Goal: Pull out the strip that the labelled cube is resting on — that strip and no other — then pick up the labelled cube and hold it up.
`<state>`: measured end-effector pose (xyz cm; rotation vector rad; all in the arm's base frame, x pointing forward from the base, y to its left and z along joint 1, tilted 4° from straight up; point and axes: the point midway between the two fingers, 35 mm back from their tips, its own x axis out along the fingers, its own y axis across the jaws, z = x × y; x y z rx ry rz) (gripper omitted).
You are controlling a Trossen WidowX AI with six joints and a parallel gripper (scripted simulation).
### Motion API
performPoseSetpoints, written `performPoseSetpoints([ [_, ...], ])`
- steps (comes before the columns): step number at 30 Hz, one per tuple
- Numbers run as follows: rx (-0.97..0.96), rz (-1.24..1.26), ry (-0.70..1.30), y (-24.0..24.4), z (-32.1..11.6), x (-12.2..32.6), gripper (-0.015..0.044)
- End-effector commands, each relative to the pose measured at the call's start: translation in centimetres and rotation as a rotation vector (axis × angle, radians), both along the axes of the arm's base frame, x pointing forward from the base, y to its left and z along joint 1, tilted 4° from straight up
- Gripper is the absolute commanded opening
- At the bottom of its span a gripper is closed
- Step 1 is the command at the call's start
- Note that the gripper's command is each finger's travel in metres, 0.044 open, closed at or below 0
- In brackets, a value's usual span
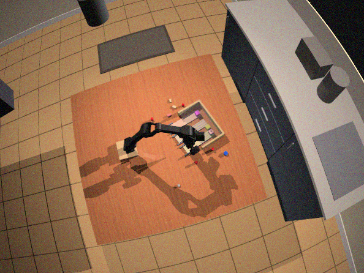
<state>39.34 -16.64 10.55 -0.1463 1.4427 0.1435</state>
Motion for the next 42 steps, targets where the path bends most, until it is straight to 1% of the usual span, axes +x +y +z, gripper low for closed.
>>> performPoseSetpoints([
  [1,0.001,0.003,0.012,0.0,-1.2,0.0,0.0000],
  [21,0.001,0.003,0.012,-0.1,-4.5,0.1,0.0000],
  [42,0.001,0.003,0.012,-0.1,-4.6,0.1,0.0000],
])
